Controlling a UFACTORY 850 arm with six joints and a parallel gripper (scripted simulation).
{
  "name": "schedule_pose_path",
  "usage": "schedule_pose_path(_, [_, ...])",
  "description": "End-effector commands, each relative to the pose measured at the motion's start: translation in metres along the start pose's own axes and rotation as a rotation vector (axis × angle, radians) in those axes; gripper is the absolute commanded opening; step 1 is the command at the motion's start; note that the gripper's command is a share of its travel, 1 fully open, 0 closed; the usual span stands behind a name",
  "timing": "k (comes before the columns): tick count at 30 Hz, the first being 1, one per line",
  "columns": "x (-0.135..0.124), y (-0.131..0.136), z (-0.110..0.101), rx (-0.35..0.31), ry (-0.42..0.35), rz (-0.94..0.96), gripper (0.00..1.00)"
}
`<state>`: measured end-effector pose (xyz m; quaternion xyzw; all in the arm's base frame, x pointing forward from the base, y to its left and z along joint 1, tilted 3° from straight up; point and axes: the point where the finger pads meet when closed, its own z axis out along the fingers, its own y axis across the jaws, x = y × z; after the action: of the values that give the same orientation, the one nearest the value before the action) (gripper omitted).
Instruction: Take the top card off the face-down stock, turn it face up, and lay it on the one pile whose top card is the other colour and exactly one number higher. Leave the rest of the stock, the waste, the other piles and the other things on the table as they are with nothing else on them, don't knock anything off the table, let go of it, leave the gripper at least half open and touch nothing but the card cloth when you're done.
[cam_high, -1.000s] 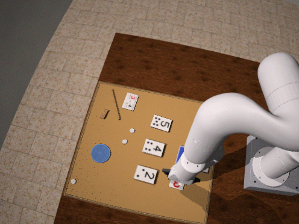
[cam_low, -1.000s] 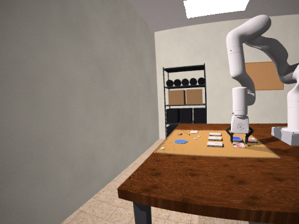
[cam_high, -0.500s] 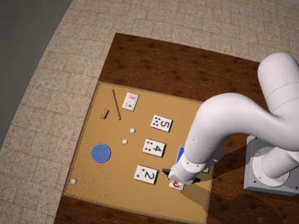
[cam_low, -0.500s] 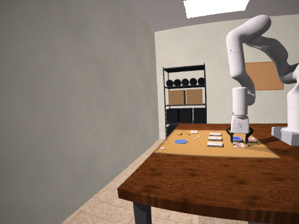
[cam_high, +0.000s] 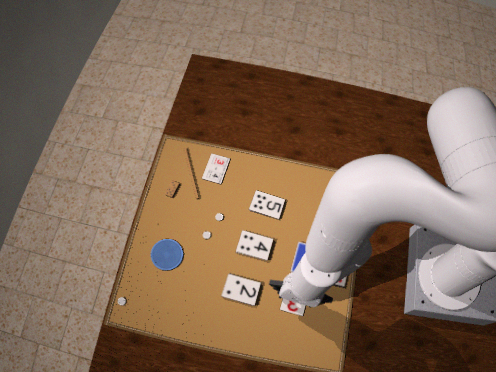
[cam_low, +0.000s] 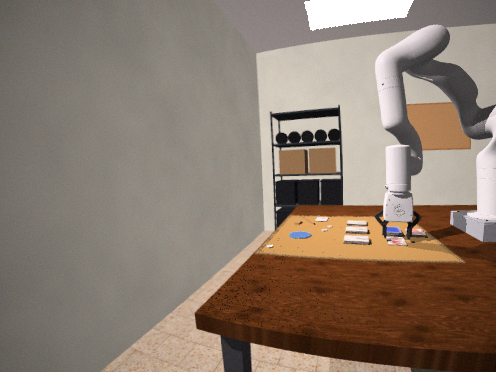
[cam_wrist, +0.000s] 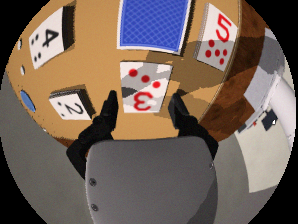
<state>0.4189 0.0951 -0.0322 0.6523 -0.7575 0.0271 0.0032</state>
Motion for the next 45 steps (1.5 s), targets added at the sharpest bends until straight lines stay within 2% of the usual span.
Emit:
schedule_pose_path(1, [-0.0002,-0.0005,-0.0003,0.001,-0.001,0.000,0.86])
schedule_pose_path(28, [-0.0002,-0.0006,-0.0001,0.001,-0.001,0.000,0.86])
schedule_pose_path(45, [-0.0005,-0.0010,0.0070,0.001,-0.001,0.000,0.86])
